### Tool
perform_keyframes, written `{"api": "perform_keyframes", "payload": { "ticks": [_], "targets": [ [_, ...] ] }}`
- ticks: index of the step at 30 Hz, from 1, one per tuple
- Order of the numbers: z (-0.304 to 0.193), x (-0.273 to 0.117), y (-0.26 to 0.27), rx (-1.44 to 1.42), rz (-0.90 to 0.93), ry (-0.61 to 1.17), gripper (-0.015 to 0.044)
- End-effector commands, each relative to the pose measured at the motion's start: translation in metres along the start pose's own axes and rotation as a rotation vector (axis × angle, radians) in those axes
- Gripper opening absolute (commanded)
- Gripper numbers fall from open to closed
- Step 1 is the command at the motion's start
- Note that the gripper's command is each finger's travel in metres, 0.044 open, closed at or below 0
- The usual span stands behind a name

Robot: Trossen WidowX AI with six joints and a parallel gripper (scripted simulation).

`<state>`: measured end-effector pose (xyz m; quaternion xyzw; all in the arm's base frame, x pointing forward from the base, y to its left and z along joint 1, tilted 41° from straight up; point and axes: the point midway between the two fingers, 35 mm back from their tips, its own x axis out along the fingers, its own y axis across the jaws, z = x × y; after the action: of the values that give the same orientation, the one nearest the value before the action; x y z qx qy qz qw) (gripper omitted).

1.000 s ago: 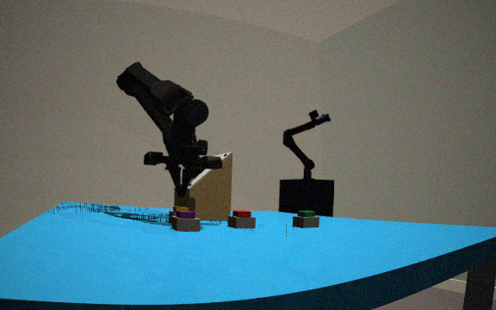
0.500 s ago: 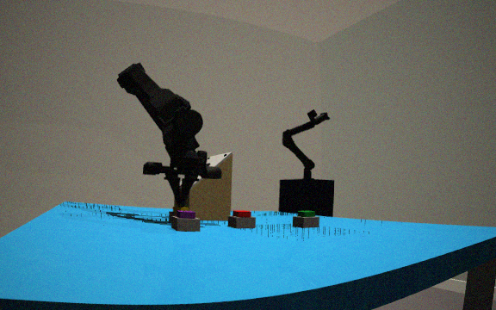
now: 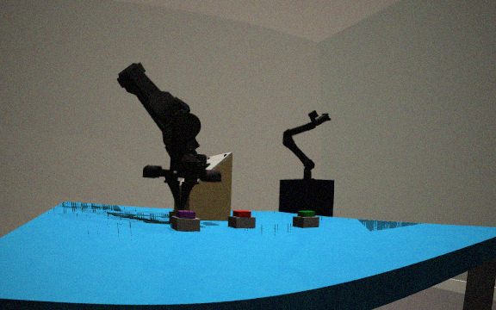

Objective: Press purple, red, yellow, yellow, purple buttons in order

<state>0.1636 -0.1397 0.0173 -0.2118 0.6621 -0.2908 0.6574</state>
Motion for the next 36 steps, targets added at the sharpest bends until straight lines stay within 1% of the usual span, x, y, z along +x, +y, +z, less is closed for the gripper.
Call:
{"api": "perform_keyframes", "payload": {
  "ticks": [1, 7, 10, 12, 18, 36],
  "targets": [
    [-0.002, 0.001, 0.001, -0.007, 0.003, 0.005, 0.002],
    [0.0, -0.002, 0.0, 0.0, 0.001, 0.001, 0.002],
    [-0.001, -0.025, 0.001, -0.006, 0.005, 0.004, 0.002],
    [-0.001, -0.033, 0.001, -0.007, 0.005, 0.005, 0.002],
    [-0.001, -0.032, 0.001, -0.007, 0.005, 0.005, 0.002],
    [-0.002, -0.003, 0.001, -0.007, 0.004, 0.005, 0.002]
  ]
}}
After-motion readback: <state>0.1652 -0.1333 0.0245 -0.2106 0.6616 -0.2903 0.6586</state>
